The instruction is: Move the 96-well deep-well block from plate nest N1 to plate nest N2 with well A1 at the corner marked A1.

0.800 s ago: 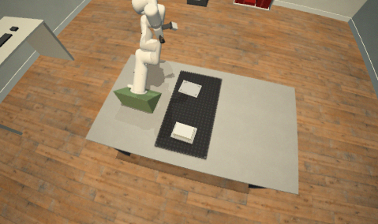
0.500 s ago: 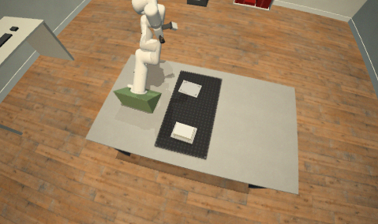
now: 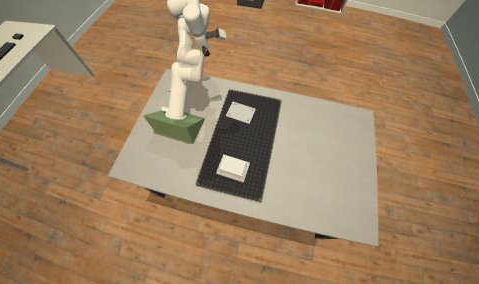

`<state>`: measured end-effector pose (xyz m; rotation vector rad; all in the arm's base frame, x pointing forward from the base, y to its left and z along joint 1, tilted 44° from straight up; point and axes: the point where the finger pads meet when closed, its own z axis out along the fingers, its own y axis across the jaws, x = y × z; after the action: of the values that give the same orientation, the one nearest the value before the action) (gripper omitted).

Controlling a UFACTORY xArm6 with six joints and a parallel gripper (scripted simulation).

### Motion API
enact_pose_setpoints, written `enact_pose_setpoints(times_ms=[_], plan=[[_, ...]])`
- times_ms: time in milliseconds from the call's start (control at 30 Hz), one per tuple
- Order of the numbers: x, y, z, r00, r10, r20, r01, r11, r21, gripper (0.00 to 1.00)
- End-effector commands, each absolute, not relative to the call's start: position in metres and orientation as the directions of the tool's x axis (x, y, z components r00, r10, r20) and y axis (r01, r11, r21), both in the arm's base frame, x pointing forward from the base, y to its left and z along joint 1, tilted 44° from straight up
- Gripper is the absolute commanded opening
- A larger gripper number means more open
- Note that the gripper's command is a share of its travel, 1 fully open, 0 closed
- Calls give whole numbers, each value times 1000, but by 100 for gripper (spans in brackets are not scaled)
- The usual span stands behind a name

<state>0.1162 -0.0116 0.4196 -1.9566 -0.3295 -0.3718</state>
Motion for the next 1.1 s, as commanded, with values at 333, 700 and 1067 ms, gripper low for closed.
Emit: enact_pose_setpoints(times_ms=[333, 700, 1067], plan=[[144, -55, 400, 924, 29, 381, 356, -428, -831, 100], [172, -92, 375, 930, 13, 367, 334, -443, -832, 100], [193, -116, 354, 936, -3, 352, 311, -458, -833, 100]])
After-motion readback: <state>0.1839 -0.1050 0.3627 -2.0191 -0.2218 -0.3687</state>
